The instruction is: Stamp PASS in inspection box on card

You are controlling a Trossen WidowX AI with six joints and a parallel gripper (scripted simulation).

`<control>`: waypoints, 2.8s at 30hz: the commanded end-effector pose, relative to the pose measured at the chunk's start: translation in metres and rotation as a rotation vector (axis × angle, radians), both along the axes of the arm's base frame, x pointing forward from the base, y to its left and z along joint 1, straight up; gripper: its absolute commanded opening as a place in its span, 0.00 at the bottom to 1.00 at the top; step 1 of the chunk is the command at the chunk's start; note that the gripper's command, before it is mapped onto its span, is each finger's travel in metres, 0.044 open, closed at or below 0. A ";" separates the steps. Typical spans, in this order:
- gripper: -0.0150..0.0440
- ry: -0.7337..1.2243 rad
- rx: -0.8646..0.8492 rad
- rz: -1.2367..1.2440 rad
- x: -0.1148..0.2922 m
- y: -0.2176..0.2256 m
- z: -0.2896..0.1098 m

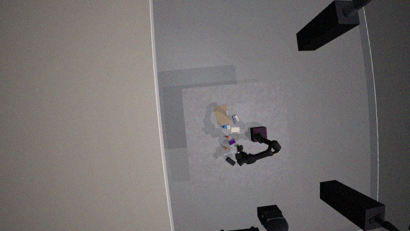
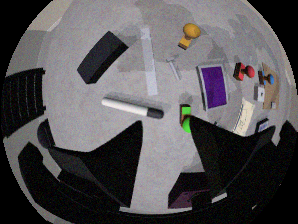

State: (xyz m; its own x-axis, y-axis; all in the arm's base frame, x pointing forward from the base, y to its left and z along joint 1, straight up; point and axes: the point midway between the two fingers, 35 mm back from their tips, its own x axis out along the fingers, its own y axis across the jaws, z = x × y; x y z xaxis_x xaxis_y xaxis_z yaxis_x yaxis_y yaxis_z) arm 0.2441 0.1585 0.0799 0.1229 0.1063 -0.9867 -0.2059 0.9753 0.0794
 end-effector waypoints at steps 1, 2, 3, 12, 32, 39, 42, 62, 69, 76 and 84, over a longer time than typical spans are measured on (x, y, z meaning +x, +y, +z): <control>0.63 0.122 -0.079 -0.194 -0.018 -0.038 -0.017; 0.63 0.122 -0.079 -0.194 -0.018 -0.038 -0.017; 0.63 0.122 -0.079 -0.194 -0.018 -0.038 -0.017; 0.63 0.122 -0.079 -0.194 -0.017 -0.041 -0.019; 0.63 0.122 -0.079 -0.194 -0.014 -0.040 -0.051; 0.63 0.122 -0.079 -0.194 -0.014 -0.040 -0.063; 0.63 0.122 -0.079 -0.194 -0.014 -0.040 -0.068; 0.63 0.122 -0.079 -0.194 -0.017 -0.041 -0.093; 0.54 0.121 -0.072 -0.195 -0.016 -0.039 -0.091; 0.43 0.121 -0.072 -0.195 -0.016 -0.039 -0.091; 0.25 0.121 -0.072 -0.195 -0.015 -0.039 -0.090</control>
